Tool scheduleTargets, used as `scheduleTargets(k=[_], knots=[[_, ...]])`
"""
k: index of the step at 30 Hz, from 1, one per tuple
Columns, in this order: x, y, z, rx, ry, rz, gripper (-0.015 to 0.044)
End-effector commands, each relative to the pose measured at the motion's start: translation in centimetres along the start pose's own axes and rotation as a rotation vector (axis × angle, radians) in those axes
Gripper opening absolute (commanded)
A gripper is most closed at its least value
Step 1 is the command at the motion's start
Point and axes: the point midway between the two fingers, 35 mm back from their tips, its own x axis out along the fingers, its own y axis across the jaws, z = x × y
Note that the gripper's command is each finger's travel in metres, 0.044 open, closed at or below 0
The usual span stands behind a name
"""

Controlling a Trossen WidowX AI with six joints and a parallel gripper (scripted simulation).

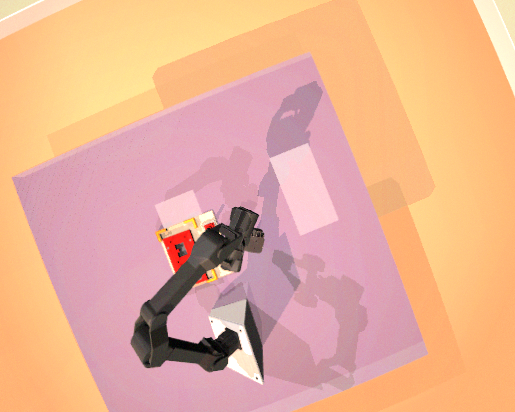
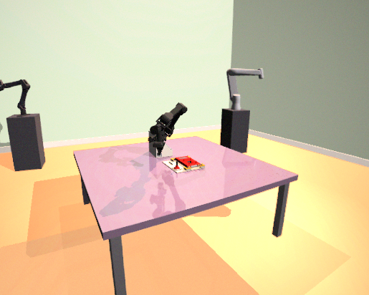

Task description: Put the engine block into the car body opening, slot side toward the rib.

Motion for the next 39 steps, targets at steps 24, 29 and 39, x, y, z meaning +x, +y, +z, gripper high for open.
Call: scheduleTargets(k=[24, 29, 39], knots=[[1.2, -0.3, -2.2, 0.001, -0.673, -0.014, 0.0000], [1.5, -0.3, -2.7, -0.002, -0.844, -0.005, 0.0000], [1.9, -0.3, -3.0, -0.005, -0.921, 0.000, 0.0000]])
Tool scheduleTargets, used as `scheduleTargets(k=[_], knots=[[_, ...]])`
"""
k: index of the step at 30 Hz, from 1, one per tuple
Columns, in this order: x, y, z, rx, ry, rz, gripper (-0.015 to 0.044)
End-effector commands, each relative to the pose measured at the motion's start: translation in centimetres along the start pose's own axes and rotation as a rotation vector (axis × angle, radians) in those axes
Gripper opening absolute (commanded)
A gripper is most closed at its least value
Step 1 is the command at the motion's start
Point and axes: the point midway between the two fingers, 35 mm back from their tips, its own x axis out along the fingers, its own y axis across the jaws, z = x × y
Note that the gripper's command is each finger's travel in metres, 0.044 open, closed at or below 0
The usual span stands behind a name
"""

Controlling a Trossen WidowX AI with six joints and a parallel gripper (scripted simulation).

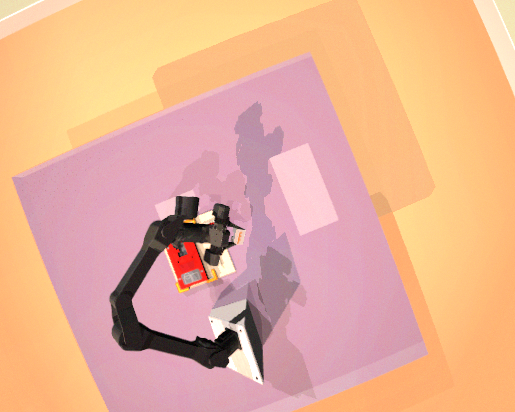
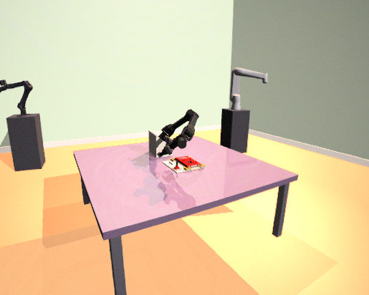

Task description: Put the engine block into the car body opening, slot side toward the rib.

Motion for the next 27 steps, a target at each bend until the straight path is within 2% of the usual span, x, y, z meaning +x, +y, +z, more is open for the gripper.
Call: scheduleTargets(k=[1, 5, 27], knots=[[0.1, 0.1, -0.5, 0.002, -0.051, 0.003, 0.0000], [0.5, -0.1, -1.3, 0.001, -0.111, 0.004, 0.0000], [2.8, -0.1, -4.2, 0.000, -0.110, 0.003, 0.0000]])
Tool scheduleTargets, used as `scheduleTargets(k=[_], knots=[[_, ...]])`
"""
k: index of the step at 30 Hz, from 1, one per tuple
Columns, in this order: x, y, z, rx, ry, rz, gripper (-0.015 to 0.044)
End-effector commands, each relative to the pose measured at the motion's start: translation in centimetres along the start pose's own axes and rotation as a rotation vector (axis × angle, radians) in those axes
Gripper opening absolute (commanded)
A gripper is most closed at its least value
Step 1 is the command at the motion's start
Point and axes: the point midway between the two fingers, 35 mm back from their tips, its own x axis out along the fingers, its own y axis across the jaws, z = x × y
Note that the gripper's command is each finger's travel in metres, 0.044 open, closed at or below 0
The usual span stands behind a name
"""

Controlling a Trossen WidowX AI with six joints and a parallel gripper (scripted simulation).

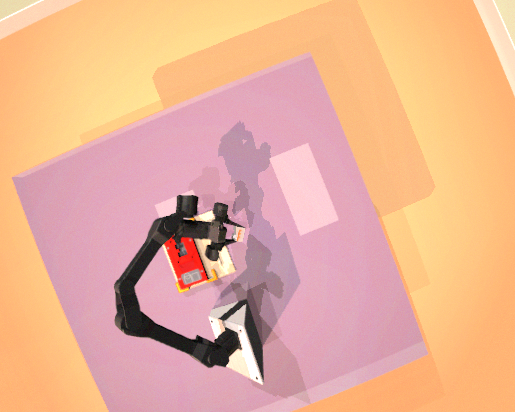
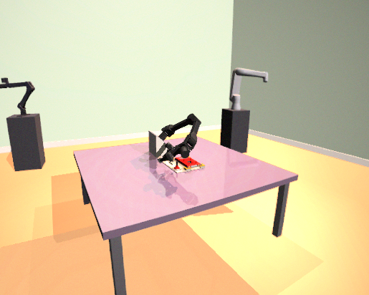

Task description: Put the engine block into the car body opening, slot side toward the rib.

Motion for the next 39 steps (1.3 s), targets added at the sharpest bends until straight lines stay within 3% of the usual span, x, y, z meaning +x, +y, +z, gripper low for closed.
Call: scheduleTargets(k=[1, 39], knots=[[0.5, -0.1, -0.7, -0.001, -0.001, -0.004, 0.0000], [3.4, -0.2, -5.4, -0.002, 0.001, -0.006, 0.0000]])
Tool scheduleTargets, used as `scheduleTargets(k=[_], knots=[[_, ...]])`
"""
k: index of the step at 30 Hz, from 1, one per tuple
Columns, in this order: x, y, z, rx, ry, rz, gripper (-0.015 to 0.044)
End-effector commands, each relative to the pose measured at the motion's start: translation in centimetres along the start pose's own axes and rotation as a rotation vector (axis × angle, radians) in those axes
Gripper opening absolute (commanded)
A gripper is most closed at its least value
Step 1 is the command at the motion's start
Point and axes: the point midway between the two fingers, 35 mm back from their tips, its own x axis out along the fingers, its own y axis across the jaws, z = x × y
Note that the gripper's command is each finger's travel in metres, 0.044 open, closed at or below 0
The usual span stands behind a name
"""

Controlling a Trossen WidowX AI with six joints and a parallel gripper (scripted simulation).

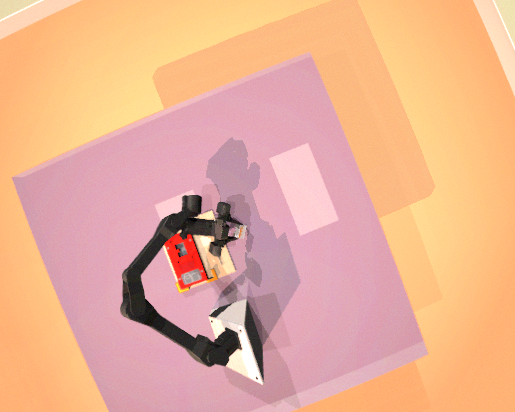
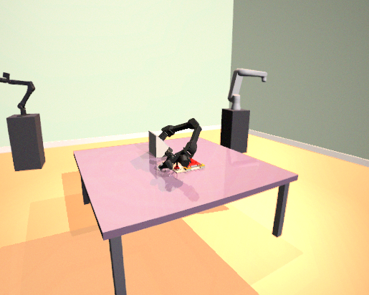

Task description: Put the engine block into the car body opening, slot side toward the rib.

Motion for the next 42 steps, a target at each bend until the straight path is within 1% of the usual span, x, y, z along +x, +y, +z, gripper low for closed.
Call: scheduleTargets(k=[1, 9, 12, 42], knots=[[0.39, -0.05, -0.94, -0.006, 0.002, 0.001, 0.0000], [0.39, -0.05, -0.94, -0.006, 0.002, 0.001, 0.0000], [0.15, 0.07, -0.07, -0.006, 0.002, 0.001, 0.0000], [0.42, 0.06, -0.50, -0.006, 0.002, 0.001, 0.0000]])
